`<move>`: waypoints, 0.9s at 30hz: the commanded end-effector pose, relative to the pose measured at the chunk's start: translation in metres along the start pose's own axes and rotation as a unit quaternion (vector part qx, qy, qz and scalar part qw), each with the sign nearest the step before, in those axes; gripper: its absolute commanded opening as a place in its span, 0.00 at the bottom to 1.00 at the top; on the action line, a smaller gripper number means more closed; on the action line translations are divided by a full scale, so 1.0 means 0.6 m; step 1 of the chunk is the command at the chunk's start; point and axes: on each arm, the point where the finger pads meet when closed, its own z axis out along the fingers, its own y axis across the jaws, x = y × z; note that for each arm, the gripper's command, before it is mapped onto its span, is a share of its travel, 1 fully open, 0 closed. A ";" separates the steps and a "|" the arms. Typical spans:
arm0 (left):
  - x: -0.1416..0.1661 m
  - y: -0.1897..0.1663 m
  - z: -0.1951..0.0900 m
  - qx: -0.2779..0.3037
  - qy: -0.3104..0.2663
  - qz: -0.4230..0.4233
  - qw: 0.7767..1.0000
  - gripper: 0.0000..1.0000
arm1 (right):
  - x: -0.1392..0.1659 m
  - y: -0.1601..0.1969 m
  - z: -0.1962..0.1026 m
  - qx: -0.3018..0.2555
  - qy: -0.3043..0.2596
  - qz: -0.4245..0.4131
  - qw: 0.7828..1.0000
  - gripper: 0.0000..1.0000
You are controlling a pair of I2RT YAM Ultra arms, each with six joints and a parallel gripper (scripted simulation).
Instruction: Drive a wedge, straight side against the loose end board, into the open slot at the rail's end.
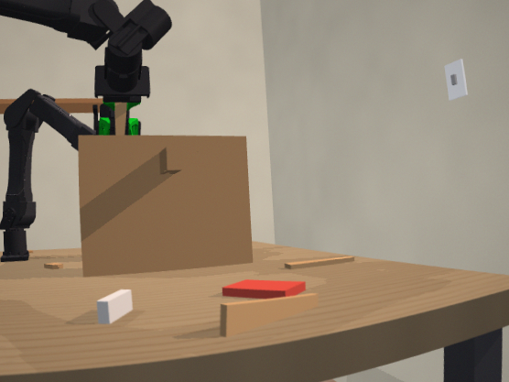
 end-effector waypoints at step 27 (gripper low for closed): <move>-0.015 -0.007 -0.070 0.001 -0.003 0.018 1.000 0.42 | -0.023 0.001 -0.010 0.003 -0.010 -0.010 1.000 0.02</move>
